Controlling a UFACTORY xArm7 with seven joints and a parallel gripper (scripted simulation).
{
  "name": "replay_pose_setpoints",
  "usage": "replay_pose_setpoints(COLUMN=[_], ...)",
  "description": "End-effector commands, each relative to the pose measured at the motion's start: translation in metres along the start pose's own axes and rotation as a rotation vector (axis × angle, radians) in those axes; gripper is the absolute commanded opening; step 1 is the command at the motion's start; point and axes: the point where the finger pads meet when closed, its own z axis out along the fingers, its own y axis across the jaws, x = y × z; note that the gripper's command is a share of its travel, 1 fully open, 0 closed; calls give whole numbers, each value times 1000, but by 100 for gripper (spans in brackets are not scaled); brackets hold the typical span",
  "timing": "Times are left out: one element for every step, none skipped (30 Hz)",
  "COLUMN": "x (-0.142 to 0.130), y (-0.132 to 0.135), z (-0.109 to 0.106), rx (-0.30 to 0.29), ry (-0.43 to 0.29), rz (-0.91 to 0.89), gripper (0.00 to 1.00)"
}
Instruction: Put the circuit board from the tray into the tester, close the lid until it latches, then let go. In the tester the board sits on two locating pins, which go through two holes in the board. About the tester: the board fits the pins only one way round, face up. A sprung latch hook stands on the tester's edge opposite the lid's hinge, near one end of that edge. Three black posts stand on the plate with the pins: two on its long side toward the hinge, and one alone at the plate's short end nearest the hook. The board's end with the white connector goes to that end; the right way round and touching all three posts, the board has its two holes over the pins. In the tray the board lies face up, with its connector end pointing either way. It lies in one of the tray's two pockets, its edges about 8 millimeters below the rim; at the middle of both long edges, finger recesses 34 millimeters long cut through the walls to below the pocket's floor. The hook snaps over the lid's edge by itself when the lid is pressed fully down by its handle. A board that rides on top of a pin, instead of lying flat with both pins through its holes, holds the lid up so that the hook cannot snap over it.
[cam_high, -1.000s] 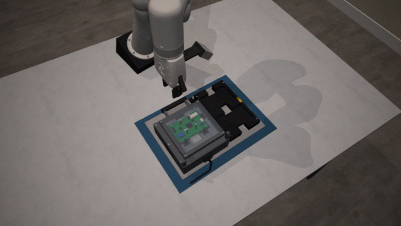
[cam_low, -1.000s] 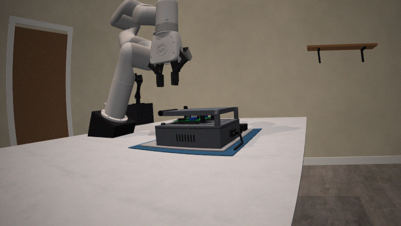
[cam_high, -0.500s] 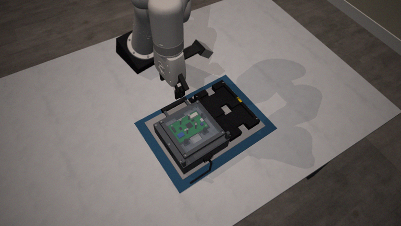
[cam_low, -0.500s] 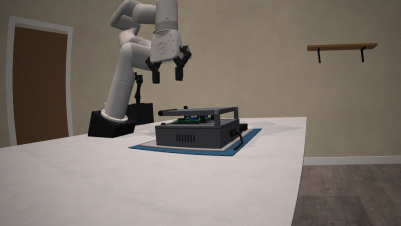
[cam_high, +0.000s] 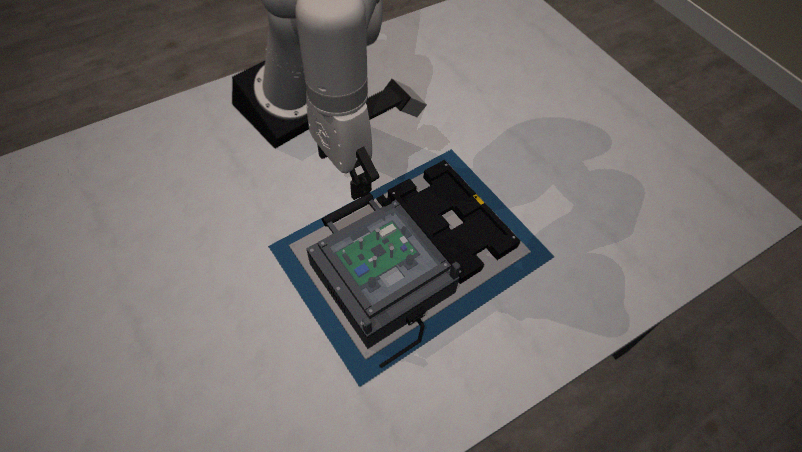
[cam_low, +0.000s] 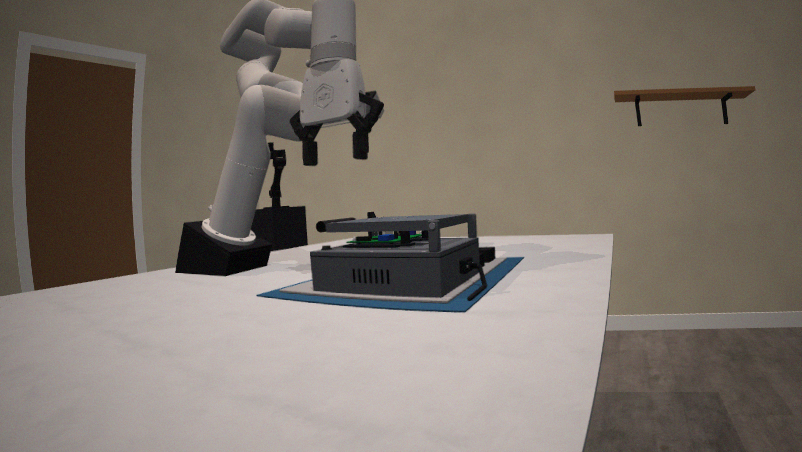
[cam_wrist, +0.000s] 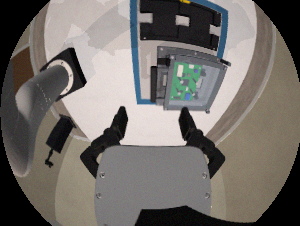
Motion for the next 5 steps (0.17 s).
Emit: replay_pose_setpoints(x=[0, 0, 0, 0, 0], y=[1, 1, 1, 1, 1], z=[-1, -1, -1, -1, -1], rx=[-3, -3, -3, -3, -3], ry=[-1, -1, -1, -1, -1], rz=[0, 0, 0, 0, 0], gripper=[100, 100, 100, 100, 100])
